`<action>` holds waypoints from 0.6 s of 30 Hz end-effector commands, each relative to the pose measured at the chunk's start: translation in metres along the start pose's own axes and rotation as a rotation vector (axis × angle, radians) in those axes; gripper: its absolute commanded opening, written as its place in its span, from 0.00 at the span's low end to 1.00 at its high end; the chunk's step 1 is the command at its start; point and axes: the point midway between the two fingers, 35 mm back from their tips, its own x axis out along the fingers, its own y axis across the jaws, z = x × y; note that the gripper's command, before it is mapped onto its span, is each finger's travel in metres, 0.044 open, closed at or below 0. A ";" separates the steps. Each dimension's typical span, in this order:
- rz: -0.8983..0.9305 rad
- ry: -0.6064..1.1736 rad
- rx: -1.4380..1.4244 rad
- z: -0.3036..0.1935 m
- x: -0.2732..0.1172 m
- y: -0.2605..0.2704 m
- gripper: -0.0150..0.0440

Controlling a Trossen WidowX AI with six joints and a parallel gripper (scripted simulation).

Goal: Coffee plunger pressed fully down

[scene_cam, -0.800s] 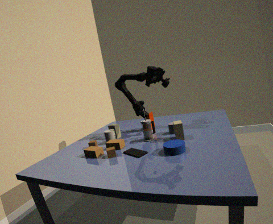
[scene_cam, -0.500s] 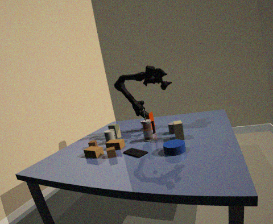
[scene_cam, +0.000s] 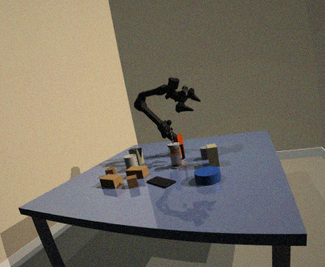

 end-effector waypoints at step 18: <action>-0.913 -0.349 0.033 0.003 -0.089 -0.139 1.00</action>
